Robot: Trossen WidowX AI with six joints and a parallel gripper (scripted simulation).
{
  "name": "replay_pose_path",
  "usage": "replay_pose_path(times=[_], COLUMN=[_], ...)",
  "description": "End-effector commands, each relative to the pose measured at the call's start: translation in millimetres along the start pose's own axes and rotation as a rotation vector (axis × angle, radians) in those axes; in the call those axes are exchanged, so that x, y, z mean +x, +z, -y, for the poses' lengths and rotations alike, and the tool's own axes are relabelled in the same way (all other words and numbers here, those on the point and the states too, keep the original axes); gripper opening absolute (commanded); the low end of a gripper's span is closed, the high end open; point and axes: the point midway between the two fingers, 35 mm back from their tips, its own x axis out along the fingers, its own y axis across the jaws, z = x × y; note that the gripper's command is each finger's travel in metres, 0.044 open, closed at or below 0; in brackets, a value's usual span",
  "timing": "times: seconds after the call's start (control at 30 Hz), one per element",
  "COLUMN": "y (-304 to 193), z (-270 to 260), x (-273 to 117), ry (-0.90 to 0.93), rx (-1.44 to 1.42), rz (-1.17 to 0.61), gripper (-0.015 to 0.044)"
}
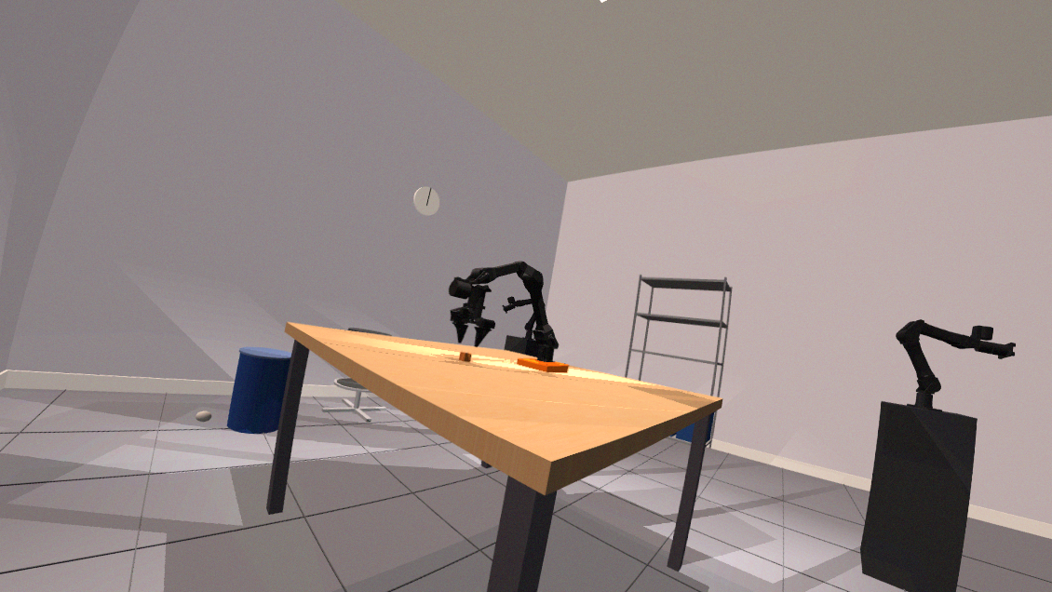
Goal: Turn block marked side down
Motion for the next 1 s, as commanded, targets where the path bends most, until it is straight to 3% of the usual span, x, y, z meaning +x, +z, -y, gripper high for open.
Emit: replay_pose_path(times=[0.0, 0.83, 0.97], y=[-2, -2, -2], z=[1, 1, 1], x=[12, 45, 45], ry=[-0.004, -0.004, -0.004], rx=[-0.004, -0.004, -0.004], rz=[-0.006, -0.006, -0.006], gripper=[0.0440, 0.0440, 0.0335])
